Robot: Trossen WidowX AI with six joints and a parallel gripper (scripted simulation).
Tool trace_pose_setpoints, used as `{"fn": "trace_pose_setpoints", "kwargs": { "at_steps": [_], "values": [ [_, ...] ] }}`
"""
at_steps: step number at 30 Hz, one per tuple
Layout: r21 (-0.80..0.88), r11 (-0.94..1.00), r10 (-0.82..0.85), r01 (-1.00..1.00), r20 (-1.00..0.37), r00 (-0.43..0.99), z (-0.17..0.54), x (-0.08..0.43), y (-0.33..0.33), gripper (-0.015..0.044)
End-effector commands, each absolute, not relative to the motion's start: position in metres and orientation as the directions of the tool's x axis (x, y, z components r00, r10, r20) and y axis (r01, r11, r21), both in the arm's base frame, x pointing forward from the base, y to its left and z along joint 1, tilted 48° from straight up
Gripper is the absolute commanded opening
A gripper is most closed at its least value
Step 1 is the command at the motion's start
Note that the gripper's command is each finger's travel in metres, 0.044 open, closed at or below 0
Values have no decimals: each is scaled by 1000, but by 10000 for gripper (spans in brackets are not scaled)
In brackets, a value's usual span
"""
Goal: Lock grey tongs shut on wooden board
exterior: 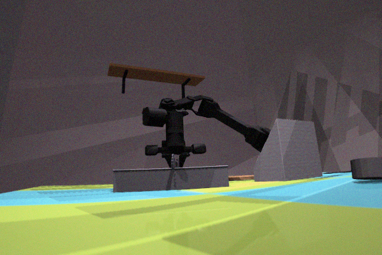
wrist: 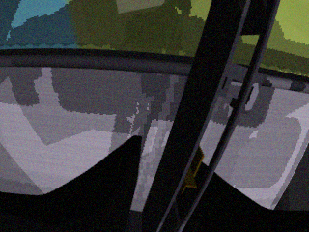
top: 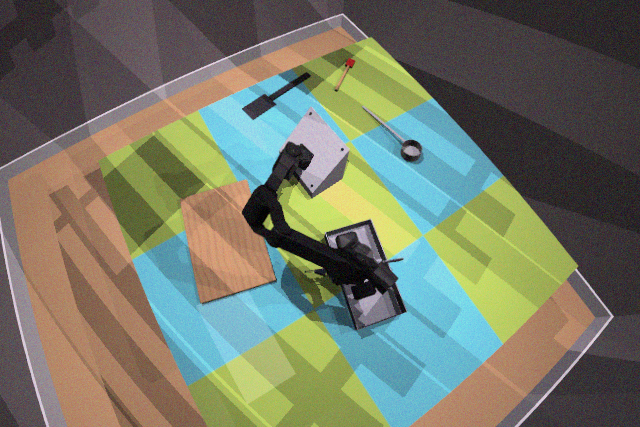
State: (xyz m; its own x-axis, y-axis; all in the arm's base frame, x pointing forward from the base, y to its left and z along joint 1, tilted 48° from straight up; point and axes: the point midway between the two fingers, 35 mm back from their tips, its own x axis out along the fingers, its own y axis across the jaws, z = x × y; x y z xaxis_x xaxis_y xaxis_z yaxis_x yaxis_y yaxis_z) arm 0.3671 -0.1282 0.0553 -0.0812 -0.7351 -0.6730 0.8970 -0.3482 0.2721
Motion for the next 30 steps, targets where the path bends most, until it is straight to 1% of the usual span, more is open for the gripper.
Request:
{"fn": "trace_pose_setpoints", "kwargs": {
  "at_steps": [1,3,4,10,14,30],
  "values": [
    [272,-349,-735,897,-673,-82,55,367,-128,-84],
    [272,-349,-735,897,-673,-81,57,368,-127,-136],
    [272,-348,-734,897,-674,-81,59,369,-123,-150],
    [273,-343,-731,899,-679,-73,104,380,-71,-150],
    [275,-339,-735,900,-675,-70,139,378,-34,-150],
    [281,-342,-737,897,-672,-71,142,376,-36,-150]
  ]
}}
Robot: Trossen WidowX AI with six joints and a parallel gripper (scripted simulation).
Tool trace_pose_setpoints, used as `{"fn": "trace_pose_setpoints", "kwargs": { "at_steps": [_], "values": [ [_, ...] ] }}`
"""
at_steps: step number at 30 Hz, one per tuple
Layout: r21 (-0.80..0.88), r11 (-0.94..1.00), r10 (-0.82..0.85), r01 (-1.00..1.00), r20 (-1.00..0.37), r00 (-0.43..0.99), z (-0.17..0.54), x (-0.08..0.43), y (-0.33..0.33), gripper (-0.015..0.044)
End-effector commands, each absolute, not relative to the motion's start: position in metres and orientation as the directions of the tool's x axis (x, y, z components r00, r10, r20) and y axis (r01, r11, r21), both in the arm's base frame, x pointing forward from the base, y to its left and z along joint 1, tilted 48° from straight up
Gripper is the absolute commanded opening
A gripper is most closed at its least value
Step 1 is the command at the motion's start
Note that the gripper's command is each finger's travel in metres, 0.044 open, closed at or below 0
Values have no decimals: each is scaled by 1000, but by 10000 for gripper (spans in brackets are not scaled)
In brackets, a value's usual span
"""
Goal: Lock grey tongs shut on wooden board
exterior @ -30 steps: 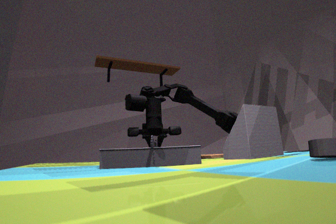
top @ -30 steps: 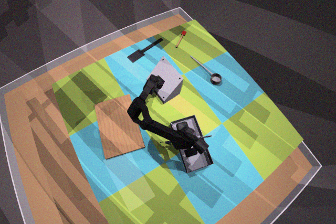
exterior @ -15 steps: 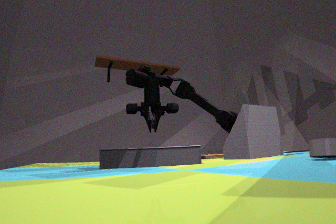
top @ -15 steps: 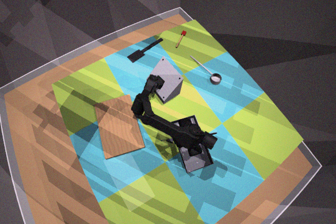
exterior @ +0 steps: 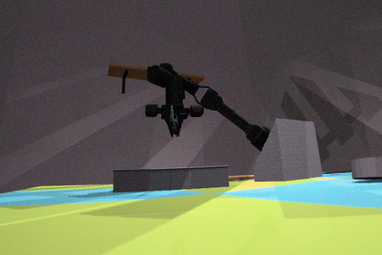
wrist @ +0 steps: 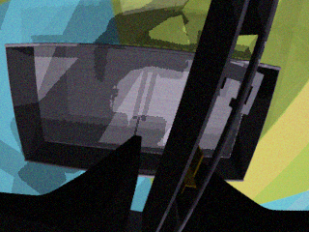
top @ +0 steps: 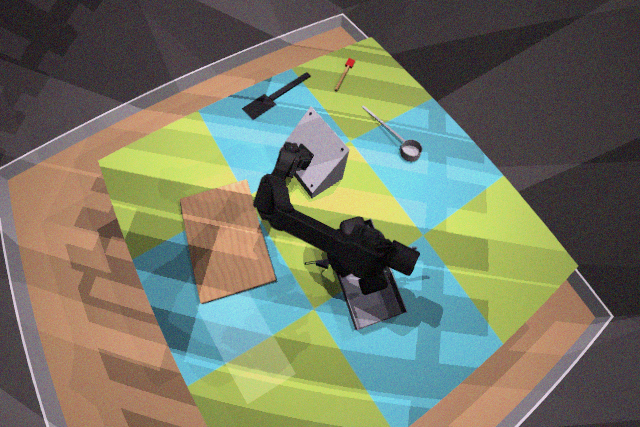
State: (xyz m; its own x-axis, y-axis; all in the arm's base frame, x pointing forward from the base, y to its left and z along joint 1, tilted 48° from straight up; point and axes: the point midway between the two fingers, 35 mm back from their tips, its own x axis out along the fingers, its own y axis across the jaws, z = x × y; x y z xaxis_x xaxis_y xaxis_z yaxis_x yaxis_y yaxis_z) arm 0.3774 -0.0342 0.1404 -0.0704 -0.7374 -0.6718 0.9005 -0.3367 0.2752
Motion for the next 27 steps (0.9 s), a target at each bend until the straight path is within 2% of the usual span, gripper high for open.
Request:
{"fn": "trace_pose_setpoints", "kwargs": {
  "at_steps": [1,27],
  "values": [
    [288,-348,-737,892,-672,-70,144,375,-37,-150],
    [597,-579,-737,555,-674,-44,238,295,-110,-150]
  ]
}}
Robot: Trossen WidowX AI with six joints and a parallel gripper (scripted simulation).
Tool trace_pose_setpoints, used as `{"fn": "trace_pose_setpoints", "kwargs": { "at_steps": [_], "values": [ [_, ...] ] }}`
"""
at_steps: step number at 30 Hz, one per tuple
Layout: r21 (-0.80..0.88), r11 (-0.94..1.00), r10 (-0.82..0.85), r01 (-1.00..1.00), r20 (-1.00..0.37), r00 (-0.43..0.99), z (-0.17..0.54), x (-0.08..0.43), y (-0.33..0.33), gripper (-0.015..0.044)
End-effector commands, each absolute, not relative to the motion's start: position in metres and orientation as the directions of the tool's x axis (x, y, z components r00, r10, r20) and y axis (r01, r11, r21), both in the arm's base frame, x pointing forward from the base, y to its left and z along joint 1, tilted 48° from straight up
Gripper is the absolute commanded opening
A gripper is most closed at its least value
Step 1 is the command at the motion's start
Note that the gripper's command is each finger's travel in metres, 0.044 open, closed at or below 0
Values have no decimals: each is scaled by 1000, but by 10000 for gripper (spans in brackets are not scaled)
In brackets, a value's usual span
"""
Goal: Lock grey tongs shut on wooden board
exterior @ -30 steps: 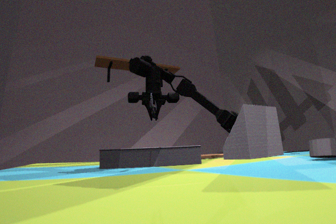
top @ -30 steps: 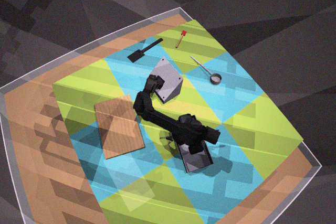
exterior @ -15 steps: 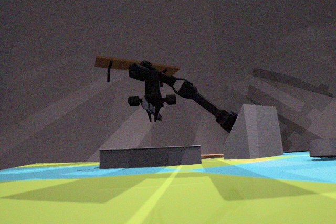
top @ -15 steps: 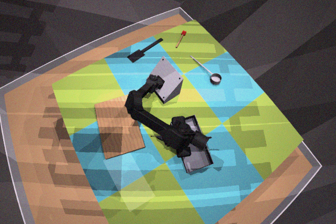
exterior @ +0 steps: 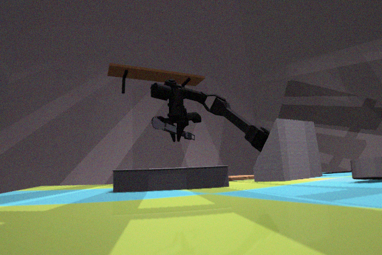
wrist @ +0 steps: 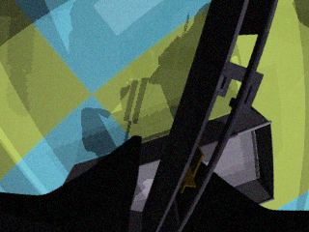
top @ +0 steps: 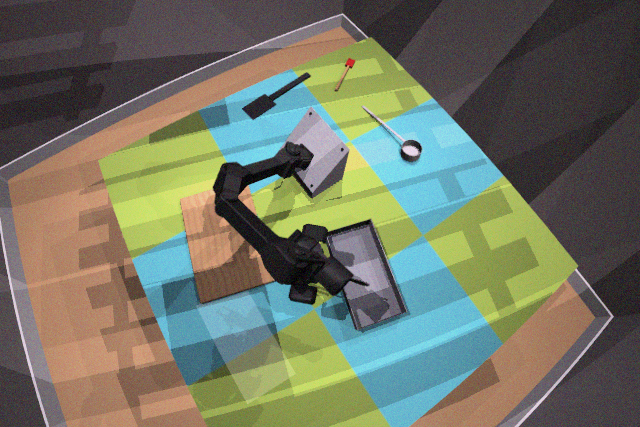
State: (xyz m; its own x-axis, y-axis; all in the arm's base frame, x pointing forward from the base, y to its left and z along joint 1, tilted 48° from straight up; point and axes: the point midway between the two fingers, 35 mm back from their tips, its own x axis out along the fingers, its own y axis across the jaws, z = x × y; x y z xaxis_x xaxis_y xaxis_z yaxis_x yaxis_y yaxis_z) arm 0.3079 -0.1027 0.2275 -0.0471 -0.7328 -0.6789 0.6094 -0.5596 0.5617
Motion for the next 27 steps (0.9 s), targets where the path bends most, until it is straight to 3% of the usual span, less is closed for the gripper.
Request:
{"fn": "trace_pose_setpoints", "kwargs": {
  "at_steps": [1,27],
  "values": [
    [607,-585,-738,538,-673,-43,241,291,-113,-150],
    [721,-678,-733,143,-678,-53,288,202,-156,-150]
  ]
}}
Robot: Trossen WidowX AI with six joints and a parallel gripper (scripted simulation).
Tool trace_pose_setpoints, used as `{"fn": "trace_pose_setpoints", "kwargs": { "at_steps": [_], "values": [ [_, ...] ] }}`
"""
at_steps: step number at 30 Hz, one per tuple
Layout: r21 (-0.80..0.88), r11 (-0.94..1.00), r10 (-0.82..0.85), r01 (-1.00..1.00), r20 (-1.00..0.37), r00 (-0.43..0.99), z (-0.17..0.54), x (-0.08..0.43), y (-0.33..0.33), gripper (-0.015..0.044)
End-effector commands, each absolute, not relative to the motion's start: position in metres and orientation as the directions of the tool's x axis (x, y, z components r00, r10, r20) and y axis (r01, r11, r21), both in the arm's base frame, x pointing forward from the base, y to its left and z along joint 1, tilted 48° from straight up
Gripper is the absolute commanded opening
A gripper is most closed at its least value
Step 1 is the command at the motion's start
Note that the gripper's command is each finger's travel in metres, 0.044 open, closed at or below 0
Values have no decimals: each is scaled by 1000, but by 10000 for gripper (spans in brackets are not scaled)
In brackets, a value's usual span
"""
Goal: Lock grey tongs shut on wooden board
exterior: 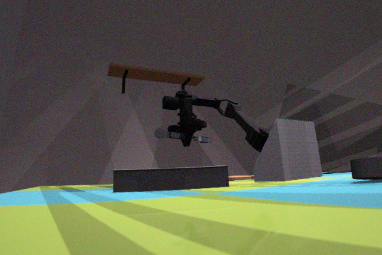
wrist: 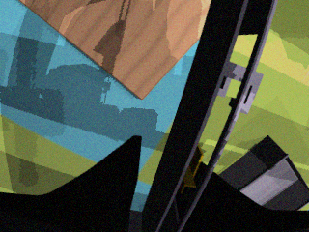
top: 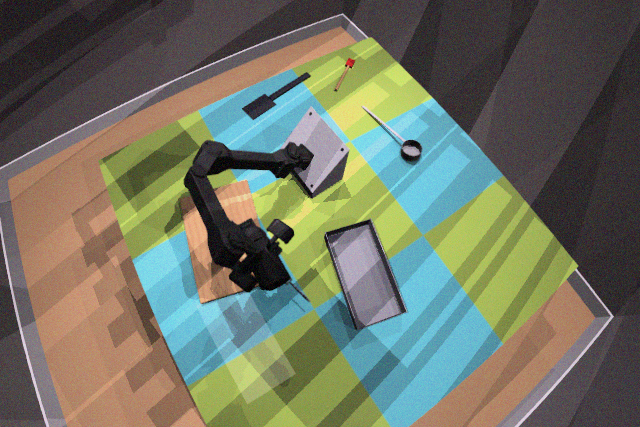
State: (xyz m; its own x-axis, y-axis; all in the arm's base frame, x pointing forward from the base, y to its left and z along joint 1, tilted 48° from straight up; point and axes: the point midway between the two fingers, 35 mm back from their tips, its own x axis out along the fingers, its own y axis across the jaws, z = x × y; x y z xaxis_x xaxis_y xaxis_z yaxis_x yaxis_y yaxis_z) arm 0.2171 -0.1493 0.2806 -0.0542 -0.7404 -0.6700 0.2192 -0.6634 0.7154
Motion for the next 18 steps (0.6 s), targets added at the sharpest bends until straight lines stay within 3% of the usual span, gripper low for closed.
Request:
{"fn": "trace_pose_setpoints", "kwargs": {
  "at_steps": [1,18],
  "values": [
    [722,-681,-731,119,-680,-55,290,197,-158,-150],
    [706,-648,-720,-284,-690,-71,318,108,-176,-150]
  ]
}}
